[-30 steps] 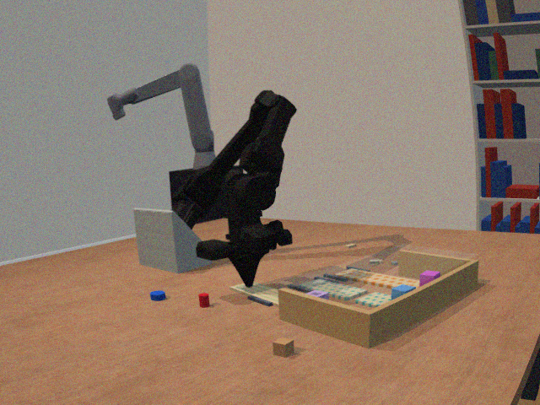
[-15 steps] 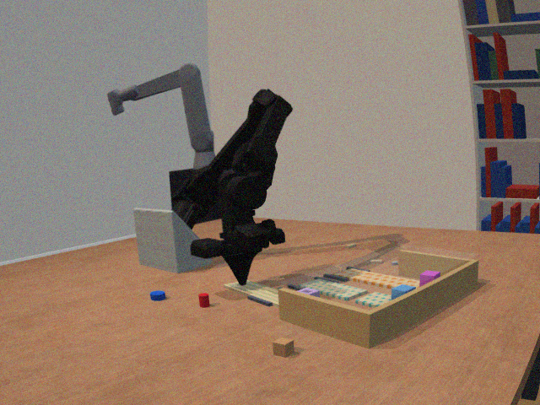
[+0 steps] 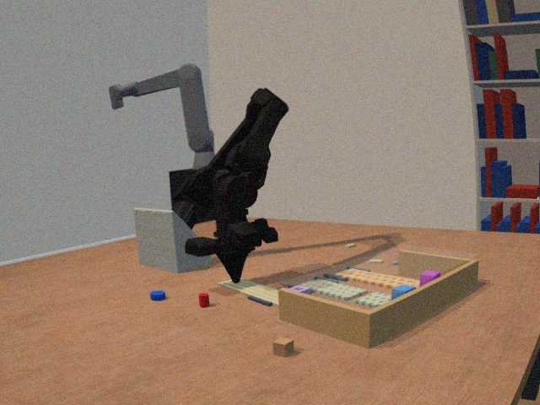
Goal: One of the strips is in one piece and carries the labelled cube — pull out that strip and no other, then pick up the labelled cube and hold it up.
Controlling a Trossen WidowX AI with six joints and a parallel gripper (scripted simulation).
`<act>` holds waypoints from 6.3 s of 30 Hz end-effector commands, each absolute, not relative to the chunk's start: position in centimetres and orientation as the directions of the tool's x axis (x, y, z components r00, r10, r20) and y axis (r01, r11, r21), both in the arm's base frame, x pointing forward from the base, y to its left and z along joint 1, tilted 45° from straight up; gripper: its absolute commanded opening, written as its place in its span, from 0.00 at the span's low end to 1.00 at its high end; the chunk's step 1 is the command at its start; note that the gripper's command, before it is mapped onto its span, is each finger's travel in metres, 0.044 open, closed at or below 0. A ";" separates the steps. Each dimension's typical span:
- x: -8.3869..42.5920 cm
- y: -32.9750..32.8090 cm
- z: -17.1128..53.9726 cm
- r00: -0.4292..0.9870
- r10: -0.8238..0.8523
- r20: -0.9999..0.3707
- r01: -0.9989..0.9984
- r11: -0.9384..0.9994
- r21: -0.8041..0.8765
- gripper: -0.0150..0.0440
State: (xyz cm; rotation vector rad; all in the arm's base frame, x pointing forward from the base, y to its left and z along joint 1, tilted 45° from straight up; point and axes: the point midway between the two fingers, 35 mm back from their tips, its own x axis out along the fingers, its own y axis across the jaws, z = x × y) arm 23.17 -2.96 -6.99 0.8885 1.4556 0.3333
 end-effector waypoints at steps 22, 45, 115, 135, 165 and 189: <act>19.6 -1.5 -6.9 0.114 0.697 -0.708 0.321 0.649 0.690 0.25; 19.6 -1.5 -6.9 0.114 0.697 -0.708 0.321 0.649 0.690 0.25; 38.4 -12.8 -5.3 0.123 0.691 -0.712 0.203 0.685 0.700 1.00; 39.1 -11.1 -7.2 0.124 0.691 -0.712 0.203 0.684 0.700 0.68; 39.5 -9.2 -9.0 0.123 0.690 -0.713 0.194 0.688 0.699 0.43; 32.8 -10.3 -5.2 0.120 0.692 -0.711 0.206 0.684 0.700 0.25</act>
